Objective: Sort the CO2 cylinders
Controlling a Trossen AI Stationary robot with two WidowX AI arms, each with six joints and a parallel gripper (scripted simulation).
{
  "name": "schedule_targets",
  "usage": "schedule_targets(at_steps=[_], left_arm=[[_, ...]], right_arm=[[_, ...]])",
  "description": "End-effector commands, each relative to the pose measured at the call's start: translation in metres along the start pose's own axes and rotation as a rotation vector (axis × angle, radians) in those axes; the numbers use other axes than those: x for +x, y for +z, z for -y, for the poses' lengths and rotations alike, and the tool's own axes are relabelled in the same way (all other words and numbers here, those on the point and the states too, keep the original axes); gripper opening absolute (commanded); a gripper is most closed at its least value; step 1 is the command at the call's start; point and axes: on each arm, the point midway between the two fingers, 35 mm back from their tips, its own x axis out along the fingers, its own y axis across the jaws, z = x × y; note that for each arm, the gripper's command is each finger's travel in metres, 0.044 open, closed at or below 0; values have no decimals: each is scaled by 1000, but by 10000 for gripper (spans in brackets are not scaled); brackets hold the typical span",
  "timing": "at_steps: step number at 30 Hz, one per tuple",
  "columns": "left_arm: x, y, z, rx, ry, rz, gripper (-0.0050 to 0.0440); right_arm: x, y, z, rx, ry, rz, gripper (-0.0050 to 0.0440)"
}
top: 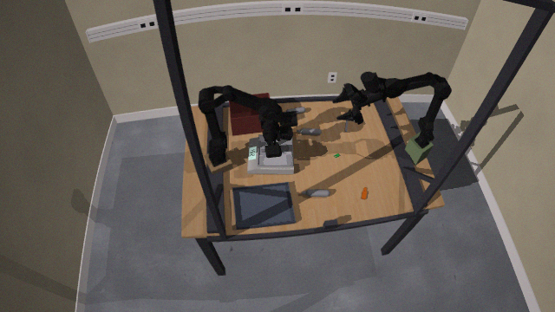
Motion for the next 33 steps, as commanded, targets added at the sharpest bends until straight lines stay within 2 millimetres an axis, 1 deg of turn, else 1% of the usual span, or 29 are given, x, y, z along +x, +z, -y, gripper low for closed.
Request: schedule_targets(at_steps=[1,3,4,6,11,14,16,17,18,23,26,28,33], left_arm=[[-4,3,0,0,-2,17,153],[-4,3,0,0,-2,17,153],[-4,3,0,0,-2,17,133],[-4,3,0,0,-2,17,133],[-4,3,0,0,-2,17,100],[-17,6,1,0,-2,36,28],[-17,6,1,0,-2,36,28],[-21,6,1,0,-2,36,4],[-27,5,1,0,-2,36,0],[-74,4,0,1,-2,36,-2],[-94,3,0,1,-2,36,-3],[-99,3,0,0,-2,26,-4],[-99,4,-1,1,-4,27,-13]], right_arm=[[-7,11,1,2,-3,30,440],[-7,11,1,2,-3,30,440],[-7,11,1,2,-3,30,440],[-7,11,1,2,-3,30,440],[-7,11,1,2,-3,30,440],[-7,11,1,2,-3,30,440],[-7,11,1,2,-3,30,440],[-7,11,1,2,-3,30,440],[-7,11,1,2,-3,30,440],[-7,11,1,2,-3,30,440],[-7,11,1,2,-3,30,440],[-7,11,1,2,-3,30,440],[-7,11,1,2,-3,30,440]])
